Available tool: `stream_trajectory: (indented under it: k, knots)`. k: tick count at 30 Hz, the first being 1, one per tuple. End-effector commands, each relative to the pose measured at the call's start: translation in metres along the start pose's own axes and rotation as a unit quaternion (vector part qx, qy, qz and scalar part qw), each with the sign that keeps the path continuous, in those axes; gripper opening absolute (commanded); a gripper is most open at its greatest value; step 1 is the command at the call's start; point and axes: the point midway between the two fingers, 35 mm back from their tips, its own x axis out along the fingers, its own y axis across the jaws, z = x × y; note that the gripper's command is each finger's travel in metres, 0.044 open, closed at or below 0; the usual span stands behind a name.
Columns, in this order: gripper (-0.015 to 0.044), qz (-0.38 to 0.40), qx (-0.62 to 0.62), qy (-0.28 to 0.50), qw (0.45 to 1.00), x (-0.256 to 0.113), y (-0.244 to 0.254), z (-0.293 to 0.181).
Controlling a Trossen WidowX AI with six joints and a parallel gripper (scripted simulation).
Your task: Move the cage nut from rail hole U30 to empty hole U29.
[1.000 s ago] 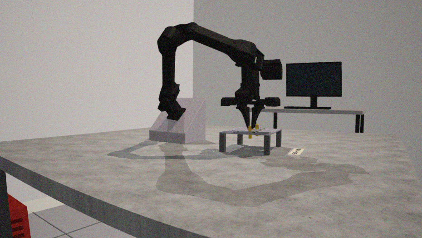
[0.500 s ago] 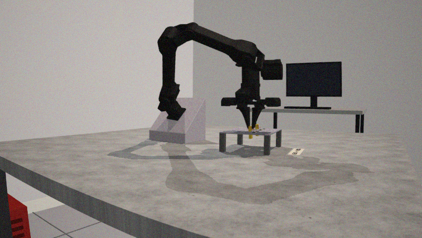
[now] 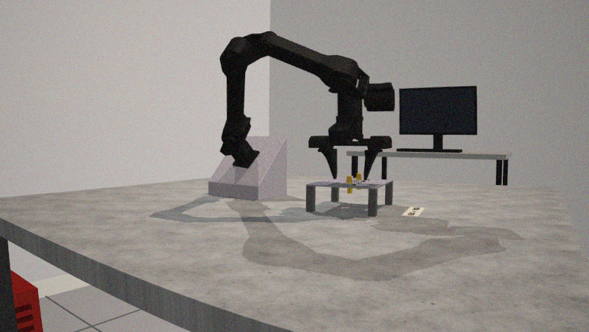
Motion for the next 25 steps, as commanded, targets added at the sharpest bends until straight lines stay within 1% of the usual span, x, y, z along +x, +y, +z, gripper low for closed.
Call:
stream_trajectory:
  k: [1,4,5,7,9,25]
  knots:
    - [0.044,0.0,0.0,0.0,1.0,0.0,0.0,0.0]
    - [0.044,0.0,0.0,0.0,1.0,-0.003,0.0,0.0]
    - [0.044,0.0,0.0,0.001,1.0,-0.011,0.001,0.0]
    - [0.044,0.0,0.0,0.001,1.0,-0.039,0.001,-0.001]
    - [0.044,0.0,0.0,0.001,1.0,-0.05,0.0,-0.001]
    - [0.044,0.0,0.0,0.001,1.0,-0.05,0.0,-0.001]
